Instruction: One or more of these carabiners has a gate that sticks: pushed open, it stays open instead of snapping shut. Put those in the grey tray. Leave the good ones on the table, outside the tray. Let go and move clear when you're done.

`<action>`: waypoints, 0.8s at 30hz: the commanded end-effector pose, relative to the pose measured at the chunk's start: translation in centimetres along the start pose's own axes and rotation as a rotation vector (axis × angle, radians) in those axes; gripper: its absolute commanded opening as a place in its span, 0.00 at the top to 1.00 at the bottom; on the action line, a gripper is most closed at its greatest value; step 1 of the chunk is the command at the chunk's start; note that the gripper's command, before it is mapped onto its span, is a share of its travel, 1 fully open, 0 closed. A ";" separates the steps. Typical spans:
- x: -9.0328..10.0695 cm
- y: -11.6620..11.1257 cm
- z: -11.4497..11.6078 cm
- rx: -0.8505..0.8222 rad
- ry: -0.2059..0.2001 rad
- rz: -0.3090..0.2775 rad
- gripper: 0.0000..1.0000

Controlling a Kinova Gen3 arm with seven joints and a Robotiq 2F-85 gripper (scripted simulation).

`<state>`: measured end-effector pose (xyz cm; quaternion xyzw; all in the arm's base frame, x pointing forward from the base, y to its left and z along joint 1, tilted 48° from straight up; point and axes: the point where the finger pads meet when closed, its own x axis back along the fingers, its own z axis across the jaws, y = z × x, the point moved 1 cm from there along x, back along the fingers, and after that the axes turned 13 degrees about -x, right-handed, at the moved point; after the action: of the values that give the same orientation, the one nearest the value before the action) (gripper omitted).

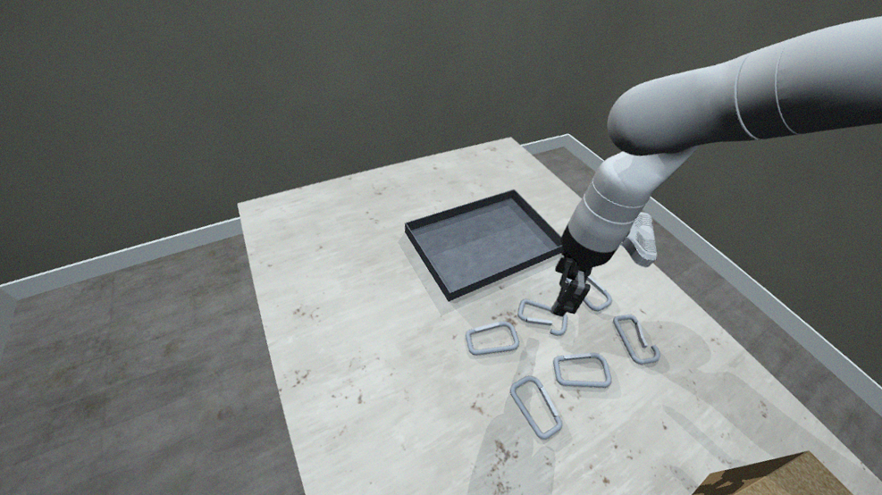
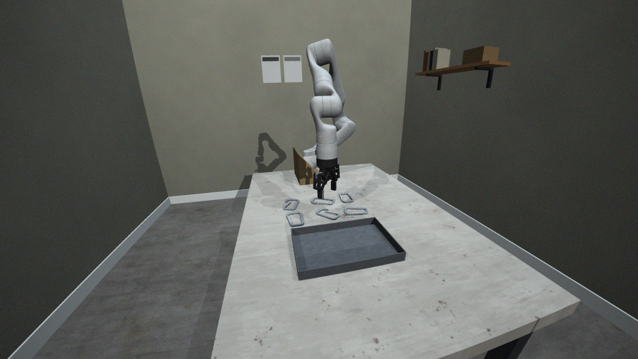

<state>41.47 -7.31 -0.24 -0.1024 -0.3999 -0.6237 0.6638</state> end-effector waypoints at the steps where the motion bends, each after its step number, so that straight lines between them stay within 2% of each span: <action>1: 0.0 0.0 0.0 0.000 -0.001 -0.001 0.00; 9: 0.0 0.0 0.0 0.000 -0.001 -0.001 0.00; 10: 0.8 2.2 3.0 0.150 -0.003 -0.001 0.00; 24: 0.8 2.2 3.0 0.150 -0.003 -0.001 0.00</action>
<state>42.12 -5.43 3.03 -0.0526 -0.4457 -0.5921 0.6694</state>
